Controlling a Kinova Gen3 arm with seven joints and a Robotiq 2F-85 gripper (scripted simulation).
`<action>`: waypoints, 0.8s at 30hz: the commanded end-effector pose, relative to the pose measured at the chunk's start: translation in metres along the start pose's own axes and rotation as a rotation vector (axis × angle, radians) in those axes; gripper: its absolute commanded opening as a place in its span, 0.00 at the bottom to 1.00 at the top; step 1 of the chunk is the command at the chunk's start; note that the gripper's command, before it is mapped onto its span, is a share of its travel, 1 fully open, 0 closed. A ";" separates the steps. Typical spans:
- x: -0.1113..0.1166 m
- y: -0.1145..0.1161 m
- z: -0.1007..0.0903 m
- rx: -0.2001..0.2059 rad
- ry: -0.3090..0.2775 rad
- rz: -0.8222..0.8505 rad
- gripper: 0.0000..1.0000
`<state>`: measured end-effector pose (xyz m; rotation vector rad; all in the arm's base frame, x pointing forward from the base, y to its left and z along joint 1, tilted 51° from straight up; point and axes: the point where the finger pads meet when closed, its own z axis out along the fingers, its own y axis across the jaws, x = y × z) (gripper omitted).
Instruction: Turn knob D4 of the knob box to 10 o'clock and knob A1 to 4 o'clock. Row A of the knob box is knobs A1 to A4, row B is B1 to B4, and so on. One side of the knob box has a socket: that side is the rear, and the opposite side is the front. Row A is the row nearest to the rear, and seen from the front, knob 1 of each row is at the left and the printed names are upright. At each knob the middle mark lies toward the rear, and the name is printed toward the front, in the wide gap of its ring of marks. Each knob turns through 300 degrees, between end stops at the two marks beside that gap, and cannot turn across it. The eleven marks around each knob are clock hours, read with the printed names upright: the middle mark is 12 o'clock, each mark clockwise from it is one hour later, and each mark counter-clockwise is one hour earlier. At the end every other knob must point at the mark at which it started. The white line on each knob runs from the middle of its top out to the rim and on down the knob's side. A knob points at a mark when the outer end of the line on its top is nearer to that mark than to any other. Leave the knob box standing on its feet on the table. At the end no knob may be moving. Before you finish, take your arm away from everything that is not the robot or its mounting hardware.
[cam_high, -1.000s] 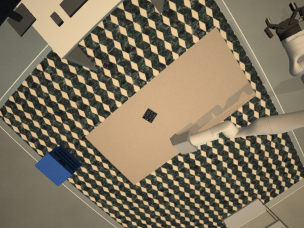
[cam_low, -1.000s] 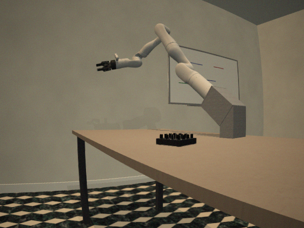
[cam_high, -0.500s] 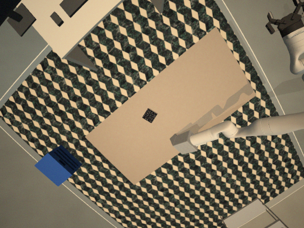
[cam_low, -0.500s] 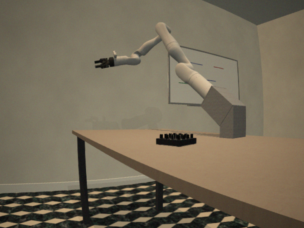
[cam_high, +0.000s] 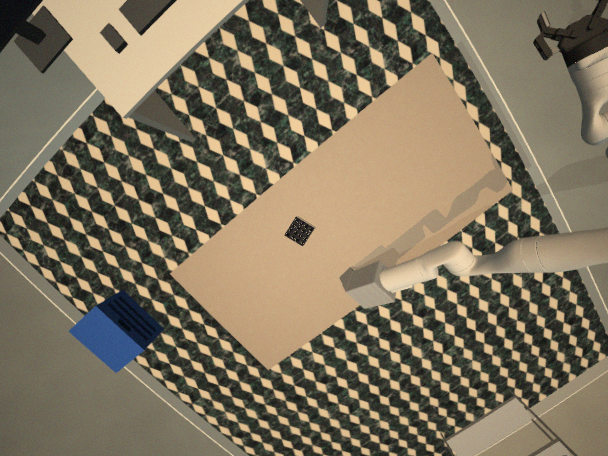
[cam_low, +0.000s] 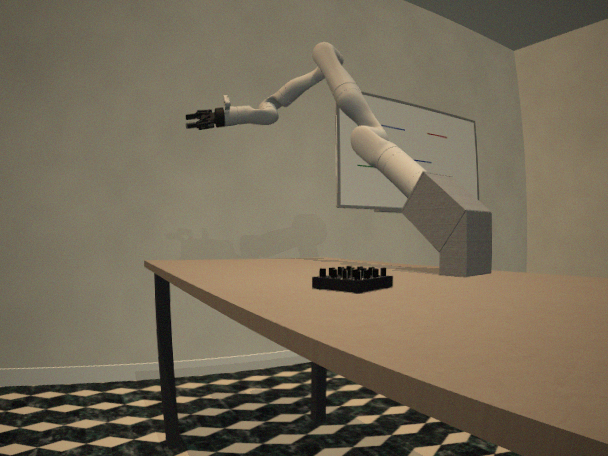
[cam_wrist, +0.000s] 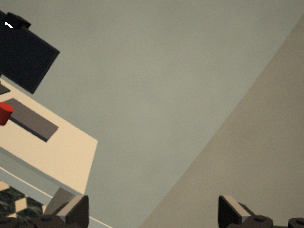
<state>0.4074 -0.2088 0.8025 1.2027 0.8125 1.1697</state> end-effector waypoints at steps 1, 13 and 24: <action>0.018 0.002 0.006 -0.013 0.009 -0.001 1.00; 0.038 0.002 0.015 -0.025 0.017 0.003 1.00; 0.057 0.000 0.022 -0.035 0.025 0.007 1.00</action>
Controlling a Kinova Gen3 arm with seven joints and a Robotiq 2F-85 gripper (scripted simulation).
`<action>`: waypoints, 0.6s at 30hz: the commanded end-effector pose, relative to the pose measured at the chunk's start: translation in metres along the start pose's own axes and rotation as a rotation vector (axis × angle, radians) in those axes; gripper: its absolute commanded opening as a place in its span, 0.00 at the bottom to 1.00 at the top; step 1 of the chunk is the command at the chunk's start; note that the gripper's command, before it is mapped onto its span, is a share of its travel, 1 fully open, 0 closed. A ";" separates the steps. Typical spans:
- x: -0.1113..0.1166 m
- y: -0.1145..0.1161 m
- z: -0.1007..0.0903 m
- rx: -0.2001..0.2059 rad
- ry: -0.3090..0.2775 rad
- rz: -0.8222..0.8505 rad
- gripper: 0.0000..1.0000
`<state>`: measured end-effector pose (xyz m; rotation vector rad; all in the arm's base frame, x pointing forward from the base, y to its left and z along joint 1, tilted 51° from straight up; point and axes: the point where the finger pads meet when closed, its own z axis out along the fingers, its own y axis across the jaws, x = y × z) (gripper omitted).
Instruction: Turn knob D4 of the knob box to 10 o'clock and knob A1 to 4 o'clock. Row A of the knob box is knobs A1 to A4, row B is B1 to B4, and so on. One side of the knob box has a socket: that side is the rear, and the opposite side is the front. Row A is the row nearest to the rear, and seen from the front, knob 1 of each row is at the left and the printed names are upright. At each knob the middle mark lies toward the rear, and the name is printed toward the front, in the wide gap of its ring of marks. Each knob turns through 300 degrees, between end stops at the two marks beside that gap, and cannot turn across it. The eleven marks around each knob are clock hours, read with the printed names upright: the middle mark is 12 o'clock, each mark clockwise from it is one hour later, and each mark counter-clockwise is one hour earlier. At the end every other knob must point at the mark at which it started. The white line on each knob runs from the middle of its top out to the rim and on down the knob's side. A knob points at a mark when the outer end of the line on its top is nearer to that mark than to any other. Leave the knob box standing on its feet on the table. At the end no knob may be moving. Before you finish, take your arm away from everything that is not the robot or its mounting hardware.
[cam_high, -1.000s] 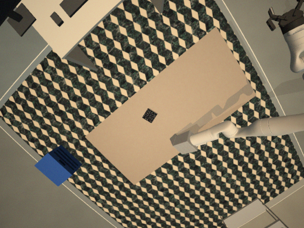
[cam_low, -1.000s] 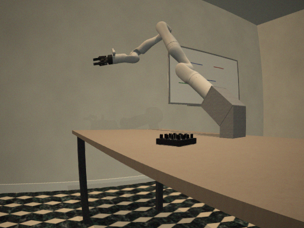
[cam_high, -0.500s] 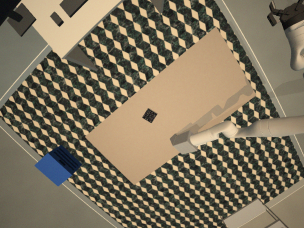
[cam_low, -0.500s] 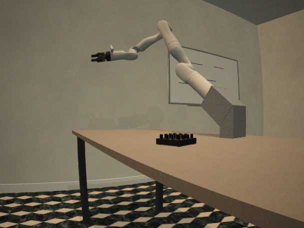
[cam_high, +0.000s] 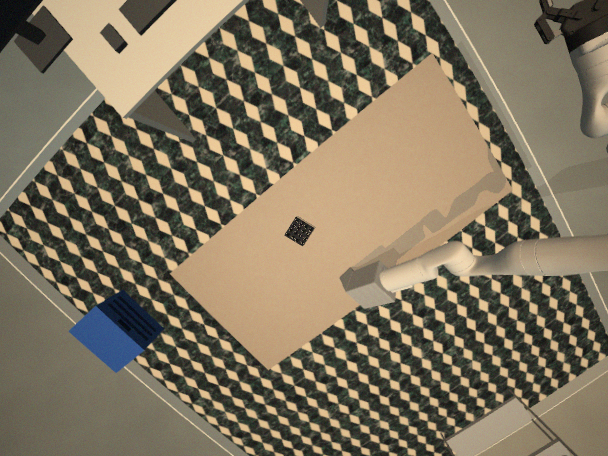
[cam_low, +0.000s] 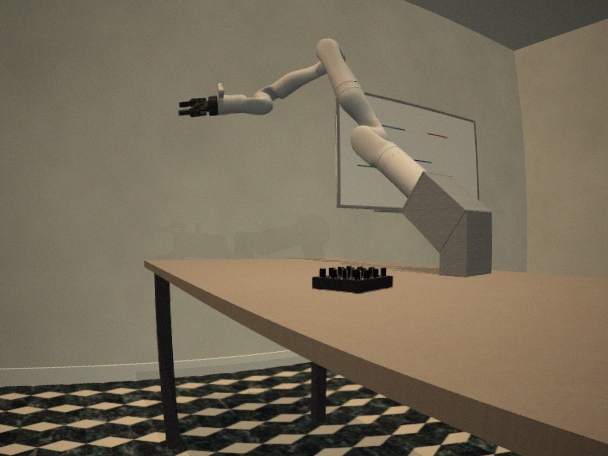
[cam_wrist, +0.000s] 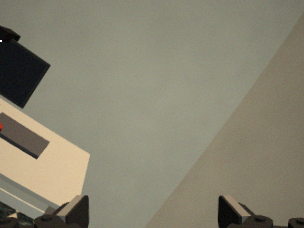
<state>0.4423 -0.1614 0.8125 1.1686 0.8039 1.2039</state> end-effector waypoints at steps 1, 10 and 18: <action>0.018 -0.001 0.006 -0.010 0.007 0.002 1.00; 0.020 -0.002 0.007 -0.010 0.008 0.002 1.00; 0.056 -0.011 0.021 -0.021 0.021 0.016 1.00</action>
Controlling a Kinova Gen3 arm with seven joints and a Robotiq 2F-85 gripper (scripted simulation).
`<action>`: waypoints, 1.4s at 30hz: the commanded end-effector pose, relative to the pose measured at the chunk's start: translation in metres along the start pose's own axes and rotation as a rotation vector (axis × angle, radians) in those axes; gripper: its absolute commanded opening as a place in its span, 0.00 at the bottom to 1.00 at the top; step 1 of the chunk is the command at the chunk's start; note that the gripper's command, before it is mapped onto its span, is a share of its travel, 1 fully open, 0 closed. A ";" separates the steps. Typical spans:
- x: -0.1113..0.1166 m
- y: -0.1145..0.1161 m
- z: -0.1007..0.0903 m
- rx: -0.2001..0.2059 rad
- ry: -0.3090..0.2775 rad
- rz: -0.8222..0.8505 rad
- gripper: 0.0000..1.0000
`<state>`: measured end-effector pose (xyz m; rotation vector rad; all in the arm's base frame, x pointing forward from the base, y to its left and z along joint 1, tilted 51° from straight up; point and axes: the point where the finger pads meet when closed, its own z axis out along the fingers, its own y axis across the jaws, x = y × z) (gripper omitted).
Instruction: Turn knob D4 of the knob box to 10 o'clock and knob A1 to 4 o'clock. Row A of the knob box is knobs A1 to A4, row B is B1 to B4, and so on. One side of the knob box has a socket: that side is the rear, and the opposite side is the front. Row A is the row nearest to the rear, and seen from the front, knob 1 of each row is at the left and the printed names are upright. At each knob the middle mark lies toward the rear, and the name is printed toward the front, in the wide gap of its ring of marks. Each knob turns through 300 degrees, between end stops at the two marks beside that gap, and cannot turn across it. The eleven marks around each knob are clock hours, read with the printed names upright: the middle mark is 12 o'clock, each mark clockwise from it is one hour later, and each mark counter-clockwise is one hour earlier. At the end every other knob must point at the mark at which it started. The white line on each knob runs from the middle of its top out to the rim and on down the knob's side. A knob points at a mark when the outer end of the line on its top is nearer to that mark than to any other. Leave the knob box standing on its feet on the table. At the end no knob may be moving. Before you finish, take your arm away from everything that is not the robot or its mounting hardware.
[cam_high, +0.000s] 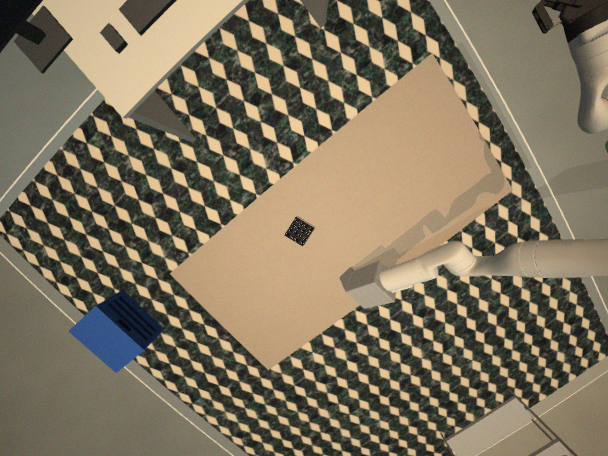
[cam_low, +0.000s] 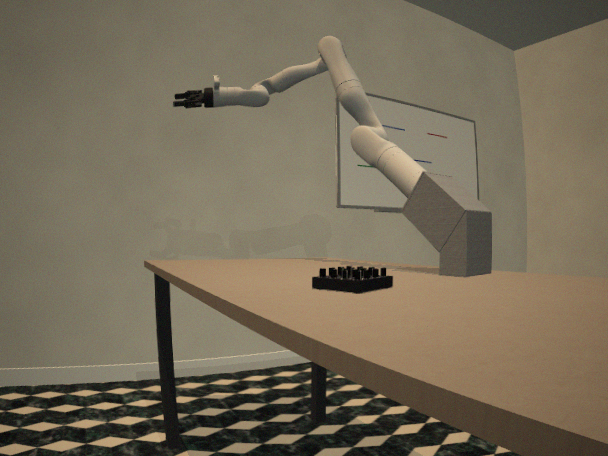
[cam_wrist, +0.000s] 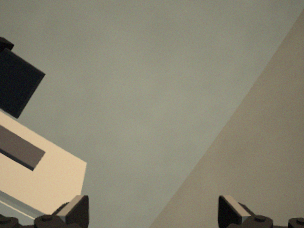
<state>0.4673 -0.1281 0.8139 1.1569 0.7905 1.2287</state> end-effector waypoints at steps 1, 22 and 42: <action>0.020 -0.005 0.006 -0.003 0.012 0.000 1.00; 0.057 -0.022 0.019 -0.008 0.022 0.018 1.00; 0.093 -0.044 0.031 -0.004 0.029 0.040 1.00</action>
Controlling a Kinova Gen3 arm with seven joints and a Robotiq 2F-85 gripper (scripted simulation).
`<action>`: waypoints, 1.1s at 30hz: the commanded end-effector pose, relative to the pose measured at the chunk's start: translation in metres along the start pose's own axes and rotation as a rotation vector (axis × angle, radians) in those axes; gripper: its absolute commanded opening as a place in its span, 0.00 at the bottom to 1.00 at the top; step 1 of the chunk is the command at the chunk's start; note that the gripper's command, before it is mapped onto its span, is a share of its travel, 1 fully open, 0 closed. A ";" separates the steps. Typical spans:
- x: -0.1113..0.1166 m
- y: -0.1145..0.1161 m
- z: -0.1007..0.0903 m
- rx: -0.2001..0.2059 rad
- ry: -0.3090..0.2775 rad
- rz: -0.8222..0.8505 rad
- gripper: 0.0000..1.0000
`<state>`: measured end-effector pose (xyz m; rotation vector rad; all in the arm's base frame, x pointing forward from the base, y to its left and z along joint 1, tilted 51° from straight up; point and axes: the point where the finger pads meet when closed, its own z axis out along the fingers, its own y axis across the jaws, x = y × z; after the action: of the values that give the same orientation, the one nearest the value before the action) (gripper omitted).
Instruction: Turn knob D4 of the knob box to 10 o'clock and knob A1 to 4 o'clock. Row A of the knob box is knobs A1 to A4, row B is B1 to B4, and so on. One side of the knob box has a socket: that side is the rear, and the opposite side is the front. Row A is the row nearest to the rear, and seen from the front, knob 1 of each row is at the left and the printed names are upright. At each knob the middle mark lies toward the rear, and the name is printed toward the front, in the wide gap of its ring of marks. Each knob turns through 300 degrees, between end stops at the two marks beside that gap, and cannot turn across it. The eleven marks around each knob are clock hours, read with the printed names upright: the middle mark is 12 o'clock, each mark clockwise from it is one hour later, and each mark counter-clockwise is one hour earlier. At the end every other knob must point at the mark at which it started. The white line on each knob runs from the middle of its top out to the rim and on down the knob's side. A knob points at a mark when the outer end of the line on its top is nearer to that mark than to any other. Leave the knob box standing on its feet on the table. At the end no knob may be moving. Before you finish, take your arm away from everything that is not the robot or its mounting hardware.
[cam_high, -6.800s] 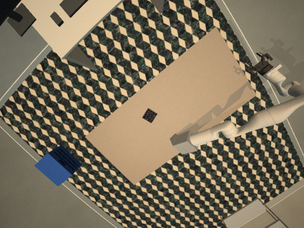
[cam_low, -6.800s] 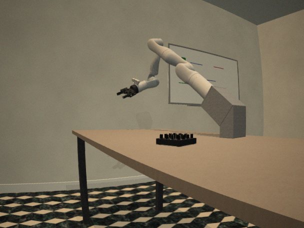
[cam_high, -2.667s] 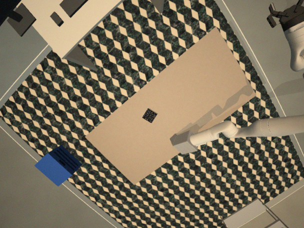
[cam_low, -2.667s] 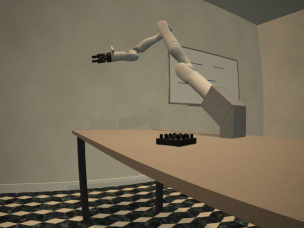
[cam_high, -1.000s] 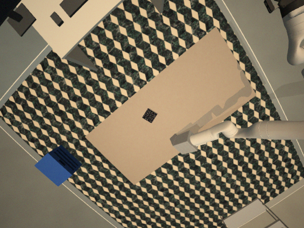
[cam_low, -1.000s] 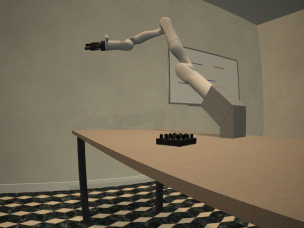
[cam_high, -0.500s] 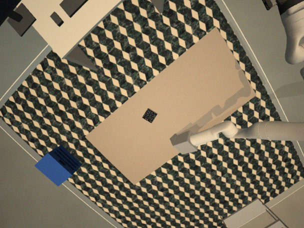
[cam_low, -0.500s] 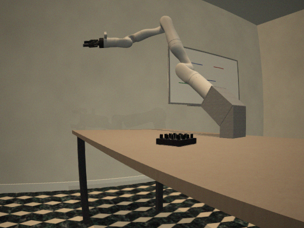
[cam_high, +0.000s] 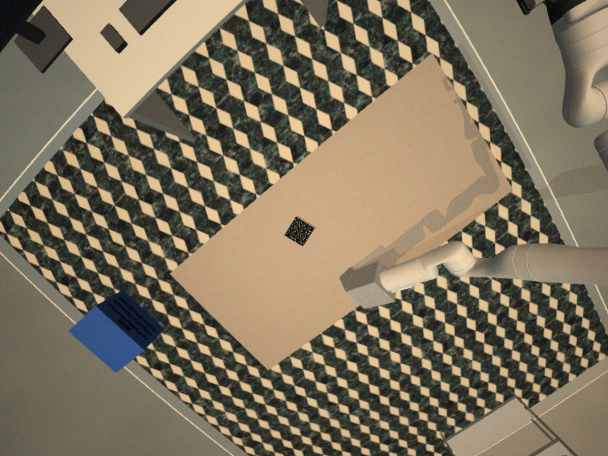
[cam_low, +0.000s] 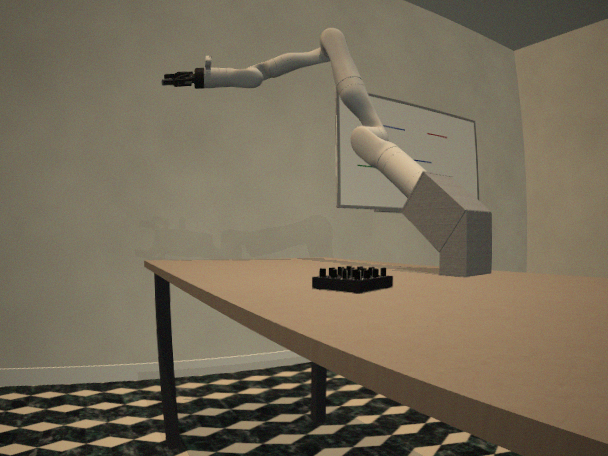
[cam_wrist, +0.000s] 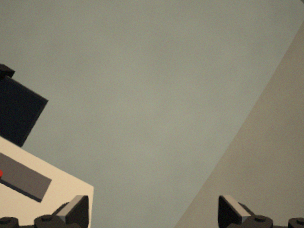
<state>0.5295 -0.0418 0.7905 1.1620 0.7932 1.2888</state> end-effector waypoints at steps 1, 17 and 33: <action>-0.001 0.001 0.000 -0.004 -0.004 -0.006 1.00; 0.031 -0.029 0.012 0.008 -0.003 0.018 1.00; 0.046 -0.046 0.017 0.017 -0.004 0.031 1.00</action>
<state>0.5666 0.0038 0.7581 1.1971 0.7862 1.3090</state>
